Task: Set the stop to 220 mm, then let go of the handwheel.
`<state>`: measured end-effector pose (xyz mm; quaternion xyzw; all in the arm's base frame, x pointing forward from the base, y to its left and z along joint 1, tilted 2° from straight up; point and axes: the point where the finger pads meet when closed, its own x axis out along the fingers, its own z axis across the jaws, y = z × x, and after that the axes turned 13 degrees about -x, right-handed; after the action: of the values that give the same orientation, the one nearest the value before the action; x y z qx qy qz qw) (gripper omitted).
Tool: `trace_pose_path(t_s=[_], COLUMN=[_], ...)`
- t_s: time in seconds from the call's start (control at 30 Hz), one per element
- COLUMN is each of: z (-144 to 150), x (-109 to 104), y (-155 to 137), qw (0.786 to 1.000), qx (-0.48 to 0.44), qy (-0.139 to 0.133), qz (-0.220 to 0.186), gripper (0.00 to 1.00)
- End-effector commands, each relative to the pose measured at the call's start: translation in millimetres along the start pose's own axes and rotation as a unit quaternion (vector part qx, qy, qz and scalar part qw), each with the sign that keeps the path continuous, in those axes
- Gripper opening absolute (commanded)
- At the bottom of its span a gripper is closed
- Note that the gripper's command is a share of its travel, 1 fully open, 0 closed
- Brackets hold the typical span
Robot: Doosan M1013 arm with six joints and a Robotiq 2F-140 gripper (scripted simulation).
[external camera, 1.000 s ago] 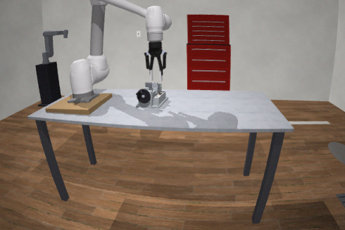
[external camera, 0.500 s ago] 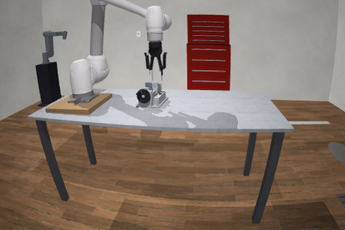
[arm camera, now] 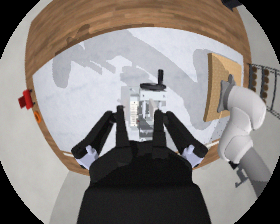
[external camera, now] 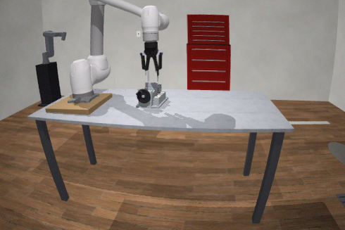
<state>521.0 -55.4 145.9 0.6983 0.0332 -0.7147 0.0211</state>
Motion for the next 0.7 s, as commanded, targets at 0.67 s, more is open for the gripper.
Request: trace_pose_path(t_s=[0.67], z=[77], x=[1], y=[53], qw=[1.0], qx=[-0.002], qy=[-0.001], qz=[0.0], gripper=[0.33])
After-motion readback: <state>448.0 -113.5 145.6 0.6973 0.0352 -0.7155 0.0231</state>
